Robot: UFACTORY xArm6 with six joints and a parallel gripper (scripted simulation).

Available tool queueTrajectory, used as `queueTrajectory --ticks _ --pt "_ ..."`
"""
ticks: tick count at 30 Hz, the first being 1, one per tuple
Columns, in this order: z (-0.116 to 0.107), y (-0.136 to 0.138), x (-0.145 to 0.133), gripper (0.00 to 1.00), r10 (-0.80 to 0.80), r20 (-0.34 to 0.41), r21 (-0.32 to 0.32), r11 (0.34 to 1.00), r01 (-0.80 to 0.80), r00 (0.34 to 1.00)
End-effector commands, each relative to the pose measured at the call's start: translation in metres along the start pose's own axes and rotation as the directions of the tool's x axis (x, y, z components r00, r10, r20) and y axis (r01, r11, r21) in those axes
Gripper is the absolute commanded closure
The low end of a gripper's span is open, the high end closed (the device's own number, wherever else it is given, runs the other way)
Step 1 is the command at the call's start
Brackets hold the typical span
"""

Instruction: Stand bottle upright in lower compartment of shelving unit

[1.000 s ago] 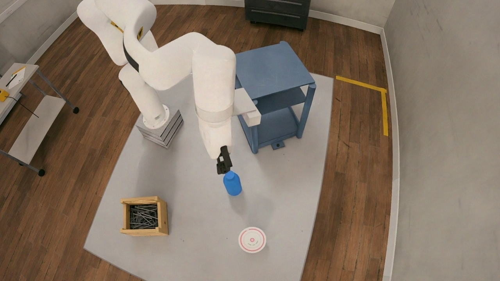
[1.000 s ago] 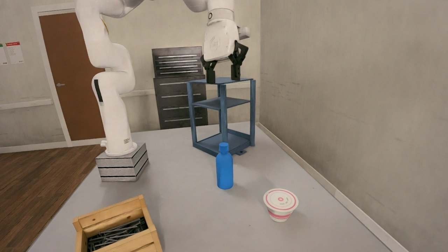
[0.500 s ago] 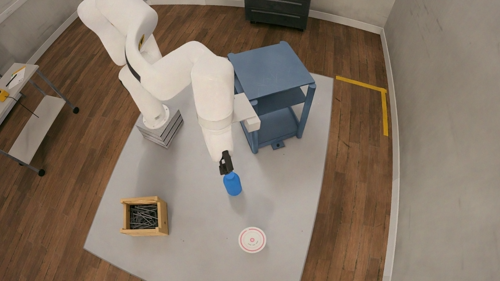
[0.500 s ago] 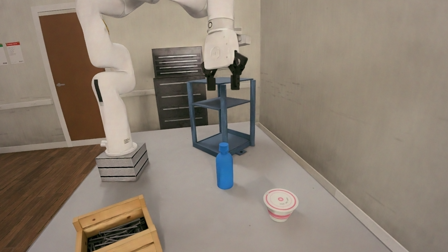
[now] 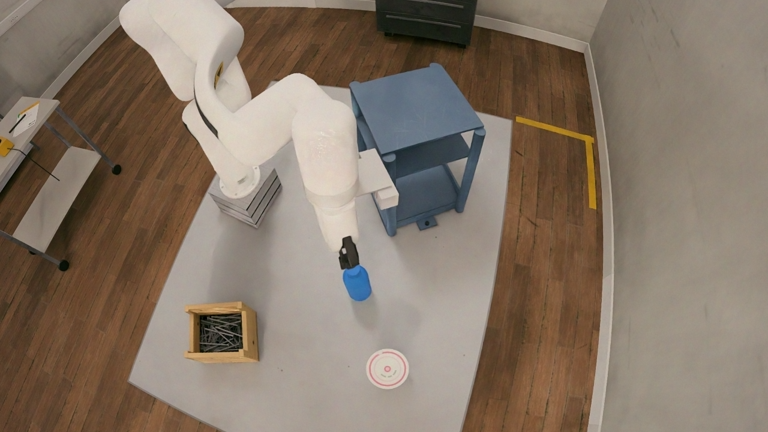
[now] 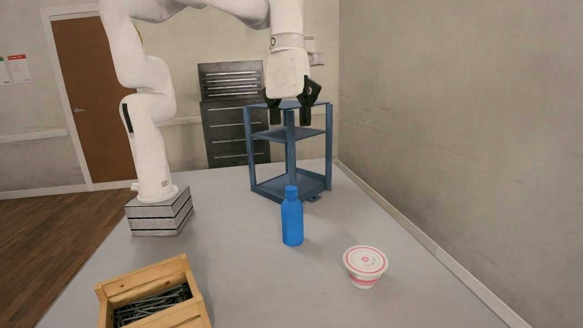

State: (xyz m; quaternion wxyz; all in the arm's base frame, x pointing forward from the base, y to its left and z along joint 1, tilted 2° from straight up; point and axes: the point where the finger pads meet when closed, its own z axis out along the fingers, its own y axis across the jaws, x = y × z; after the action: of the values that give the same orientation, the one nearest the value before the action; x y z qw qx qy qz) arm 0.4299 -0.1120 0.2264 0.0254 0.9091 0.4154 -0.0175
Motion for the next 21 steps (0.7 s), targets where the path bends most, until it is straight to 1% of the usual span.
queueTrajectory --ticks 1,21 --pt "0.002 0.000 0.002 0.00 0.004 -0.012 0.004 1.000 -0.004 1.000" --pt "0.018 -0.006 0.006 0.00 0.024 -0.047 0.034 0.999 -0.022 0.999"
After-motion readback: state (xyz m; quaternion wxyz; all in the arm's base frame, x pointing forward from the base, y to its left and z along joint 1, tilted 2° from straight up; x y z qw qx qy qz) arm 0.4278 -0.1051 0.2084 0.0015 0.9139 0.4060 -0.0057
